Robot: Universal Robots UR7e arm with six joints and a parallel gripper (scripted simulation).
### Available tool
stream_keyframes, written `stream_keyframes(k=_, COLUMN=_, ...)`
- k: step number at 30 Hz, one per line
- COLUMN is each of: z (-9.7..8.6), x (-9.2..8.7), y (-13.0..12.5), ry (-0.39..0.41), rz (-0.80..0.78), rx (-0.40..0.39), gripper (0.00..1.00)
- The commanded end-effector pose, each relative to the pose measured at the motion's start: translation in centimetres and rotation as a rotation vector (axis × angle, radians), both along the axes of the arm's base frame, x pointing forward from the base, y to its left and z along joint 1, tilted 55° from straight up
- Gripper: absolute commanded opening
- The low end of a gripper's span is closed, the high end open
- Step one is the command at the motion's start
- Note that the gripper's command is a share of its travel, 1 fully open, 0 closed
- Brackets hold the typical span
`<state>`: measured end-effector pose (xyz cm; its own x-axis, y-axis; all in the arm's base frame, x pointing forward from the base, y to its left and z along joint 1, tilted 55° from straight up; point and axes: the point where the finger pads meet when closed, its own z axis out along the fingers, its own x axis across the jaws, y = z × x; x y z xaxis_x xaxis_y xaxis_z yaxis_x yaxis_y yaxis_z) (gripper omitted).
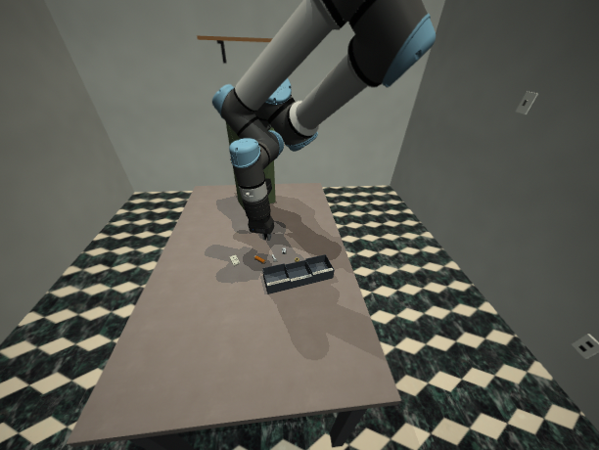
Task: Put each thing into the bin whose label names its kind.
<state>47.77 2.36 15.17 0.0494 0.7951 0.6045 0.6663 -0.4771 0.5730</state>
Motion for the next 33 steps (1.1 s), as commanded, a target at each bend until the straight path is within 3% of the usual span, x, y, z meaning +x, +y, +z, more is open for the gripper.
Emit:
stream_keyframes(k=1, z=0.0, x=4.7, y=1.3, ry=0.047, rz=-0.118, rx=0.091, gripper=0.31)
stream_keyframes(k=10, z=1.3, x=10.7, y=3.6, ry=0.137, rz=-0.205, rx=0.273, gripper=0.31)
stream_keyframes(k=15, z=1.3, x=10.7, y=3.6, ry=0.188, rz=-0.27, rx=0.372, gripper=0.31)
stream_keyframes(k=17, z=1.3, x=10.7, y=3.6, ry=0.188, rz=-0.27, rx=0.372, gripper=0.31)
stream_keyframes(k=18, z=1.3, x=10.7, y=3.6, ry=0.215, rz=-0.315, rx=0.426, gripper=0.31)
stream_keyframes(k=33, z=1.3, x=10.7, y=3.6, ry=0.348, rz=-0.531, rx=0.701, gripper=0.31)
